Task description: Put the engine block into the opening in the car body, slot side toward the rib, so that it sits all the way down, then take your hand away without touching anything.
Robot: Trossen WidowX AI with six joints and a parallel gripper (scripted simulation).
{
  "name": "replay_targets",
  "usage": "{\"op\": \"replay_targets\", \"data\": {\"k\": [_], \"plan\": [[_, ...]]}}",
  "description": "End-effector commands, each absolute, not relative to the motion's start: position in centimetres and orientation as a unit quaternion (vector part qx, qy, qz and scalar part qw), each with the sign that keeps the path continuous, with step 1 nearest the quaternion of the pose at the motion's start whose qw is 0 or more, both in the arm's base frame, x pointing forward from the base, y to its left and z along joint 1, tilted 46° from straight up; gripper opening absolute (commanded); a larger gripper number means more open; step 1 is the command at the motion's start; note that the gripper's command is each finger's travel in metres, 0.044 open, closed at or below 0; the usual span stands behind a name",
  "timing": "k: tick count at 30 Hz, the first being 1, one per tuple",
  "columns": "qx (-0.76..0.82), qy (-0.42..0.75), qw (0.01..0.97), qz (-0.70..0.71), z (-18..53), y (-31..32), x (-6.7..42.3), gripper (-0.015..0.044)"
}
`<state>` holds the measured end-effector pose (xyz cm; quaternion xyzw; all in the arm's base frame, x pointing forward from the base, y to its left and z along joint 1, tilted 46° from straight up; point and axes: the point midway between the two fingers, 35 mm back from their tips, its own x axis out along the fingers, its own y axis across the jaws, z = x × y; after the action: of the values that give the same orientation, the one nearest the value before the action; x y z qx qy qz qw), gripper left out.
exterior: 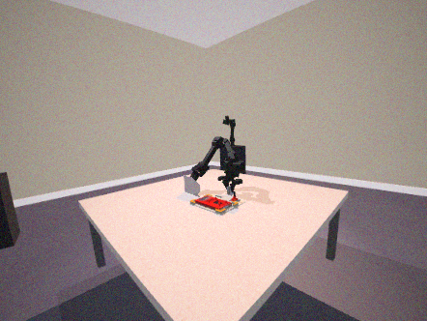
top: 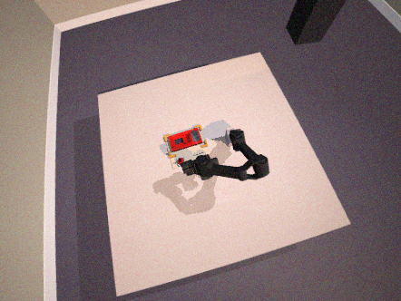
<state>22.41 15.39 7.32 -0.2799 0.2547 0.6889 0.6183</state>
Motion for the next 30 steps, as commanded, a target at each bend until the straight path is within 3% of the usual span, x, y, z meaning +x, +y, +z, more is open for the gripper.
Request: {"op": "replay_targets", "data": {"k": [1,5,22,30], "plan": [[-0.279,0.255,0.616,0.691,6.8,15.8,22.2,0.0],[-0.279,0.255,0.616,0.691,6.8,15.8,22.2,0.0],[-0.28,0.254,0.62,0.687,7.1,15.5,22.5,0.044],[-0.279,0.255,0.617,0.69,8.2,14.5,22.7,0.044]]}}
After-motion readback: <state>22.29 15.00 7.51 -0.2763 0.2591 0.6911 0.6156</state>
